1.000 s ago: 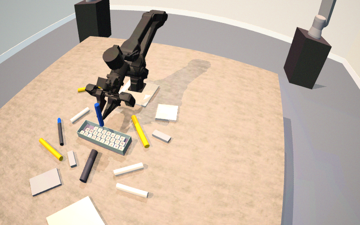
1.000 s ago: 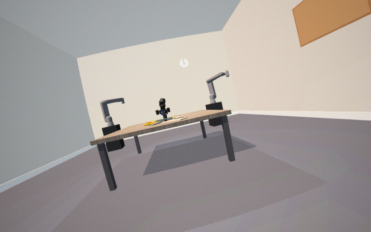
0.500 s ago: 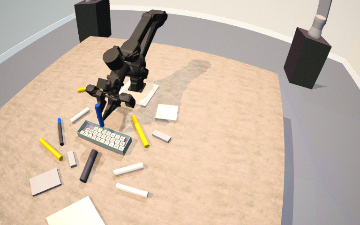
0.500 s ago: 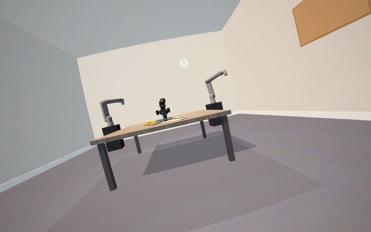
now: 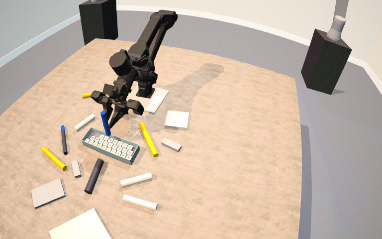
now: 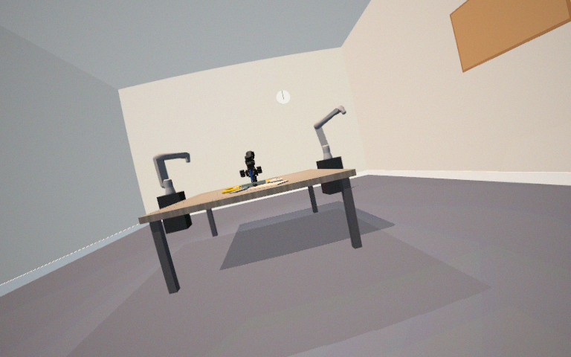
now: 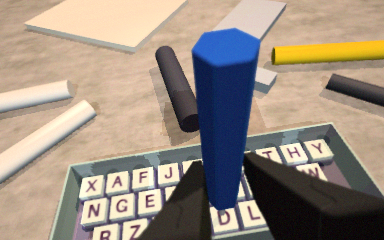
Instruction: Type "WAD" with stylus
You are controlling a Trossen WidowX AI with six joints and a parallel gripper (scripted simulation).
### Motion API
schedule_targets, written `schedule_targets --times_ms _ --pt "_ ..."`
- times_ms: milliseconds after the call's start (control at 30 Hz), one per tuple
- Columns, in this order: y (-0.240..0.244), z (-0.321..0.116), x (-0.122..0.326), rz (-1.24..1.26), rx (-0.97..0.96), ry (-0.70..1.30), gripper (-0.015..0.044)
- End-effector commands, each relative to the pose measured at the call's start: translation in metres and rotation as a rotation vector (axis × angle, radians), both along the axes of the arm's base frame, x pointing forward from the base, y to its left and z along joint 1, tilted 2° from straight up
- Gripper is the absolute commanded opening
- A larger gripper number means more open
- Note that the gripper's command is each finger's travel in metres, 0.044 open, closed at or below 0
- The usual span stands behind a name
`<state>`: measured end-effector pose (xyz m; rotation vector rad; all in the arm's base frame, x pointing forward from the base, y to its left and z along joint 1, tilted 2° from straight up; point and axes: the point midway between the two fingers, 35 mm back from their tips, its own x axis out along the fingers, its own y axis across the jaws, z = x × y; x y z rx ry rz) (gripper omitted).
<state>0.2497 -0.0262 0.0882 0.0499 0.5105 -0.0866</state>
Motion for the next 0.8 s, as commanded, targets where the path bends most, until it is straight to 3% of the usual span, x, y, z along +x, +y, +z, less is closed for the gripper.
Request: schedule_targets --times_ms 0,767 --pt "-0.0001 -0.0036 -0.0009 0.0 -0.002 0.006 0.0081" --pt "0.0 -0.007 -0.0009 0.0 -0.002 0.006 0.0081"
